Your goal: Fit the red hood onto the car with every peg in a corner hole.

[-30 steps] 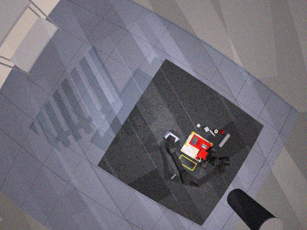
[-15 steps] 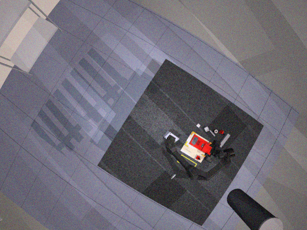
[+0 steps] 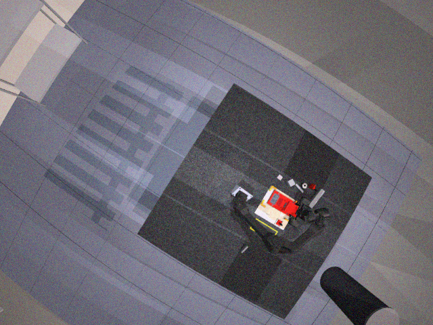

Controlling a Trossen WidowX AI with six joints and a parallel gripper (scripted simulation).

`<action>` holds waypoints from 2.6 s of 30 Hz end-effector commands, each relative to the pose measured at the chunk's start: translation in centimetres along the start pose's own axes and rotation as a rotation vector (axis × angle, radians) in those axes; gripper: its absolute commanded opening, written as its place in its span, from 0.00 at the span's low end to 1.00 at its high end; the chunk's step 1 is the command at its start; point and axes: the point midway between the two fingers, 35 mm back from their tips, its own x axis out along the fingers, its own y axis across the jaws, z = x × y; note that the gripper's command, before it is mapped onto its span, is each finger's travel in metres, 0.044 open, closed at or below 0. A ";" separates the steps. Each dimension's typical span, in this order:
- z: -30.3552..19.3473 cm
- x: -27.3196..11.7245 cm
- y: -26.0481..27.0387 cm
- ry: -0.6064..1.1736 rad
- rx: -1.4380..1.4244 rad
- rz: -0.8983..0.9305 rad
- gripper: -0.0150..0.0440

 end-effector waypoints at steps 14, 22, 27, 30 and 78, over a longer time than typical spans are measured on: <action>-0.1 1.0 0.0 0.002 -0.006 -0.006 0.25; 0.0 1.4 0.0 0.002 -0.006 -0.005 0.25; 0.0 1.6 0.1 0.002 -0.006 -0.005 0.25; 0.0 1.8 0.1 0.002 -0.006 -0.005 0.25; 0.1 4.2 0.4 0.002 -0.006 -0.006 0.25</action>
